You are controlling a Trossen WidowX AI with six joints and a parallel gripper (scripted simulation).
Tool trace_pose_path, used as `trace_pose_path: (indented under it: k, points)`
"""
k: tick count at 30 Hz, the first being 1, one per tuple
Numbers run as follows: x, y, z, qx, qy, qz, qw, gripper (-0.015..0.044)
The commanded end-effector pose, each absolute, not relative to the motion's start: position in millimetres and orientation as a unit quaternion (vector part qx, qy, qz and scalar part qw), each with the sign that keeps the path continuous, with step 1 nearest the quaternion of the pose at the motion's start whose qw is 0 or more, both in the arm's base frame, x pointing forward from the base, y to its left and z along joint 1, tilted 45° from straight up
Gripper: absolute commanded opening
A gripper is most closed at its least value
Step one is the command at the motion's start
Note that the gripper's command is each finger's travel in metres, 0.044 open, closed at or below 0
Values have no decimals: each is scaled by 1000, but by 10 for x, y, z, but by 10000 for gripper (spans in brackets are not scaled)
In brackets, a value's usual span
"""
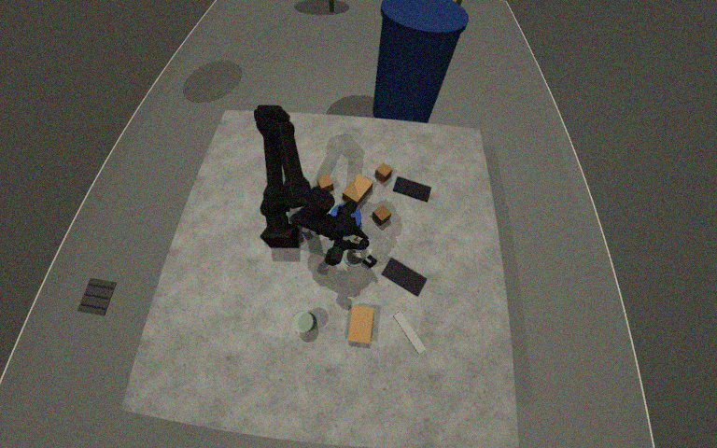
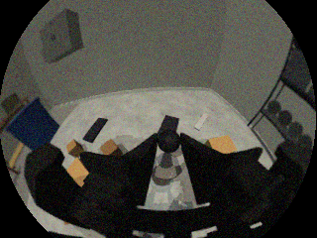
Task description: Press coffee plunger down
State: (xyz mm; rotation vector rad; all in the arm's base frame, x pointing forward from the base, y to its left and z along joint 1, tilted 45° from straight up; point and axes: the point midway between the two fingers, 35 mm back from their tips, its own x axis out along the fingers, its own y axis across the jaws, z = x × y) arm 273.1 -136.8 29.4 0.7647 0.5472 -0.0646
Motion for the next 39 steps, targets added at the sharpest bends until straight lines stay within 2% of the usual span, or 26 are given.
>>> trace_pose_path:
  k: [1,39]
  points:
    - [2708,-1221,150,391,286,-23,874,116]
    - [2760,-1277,126,391,286,-22,875,116]
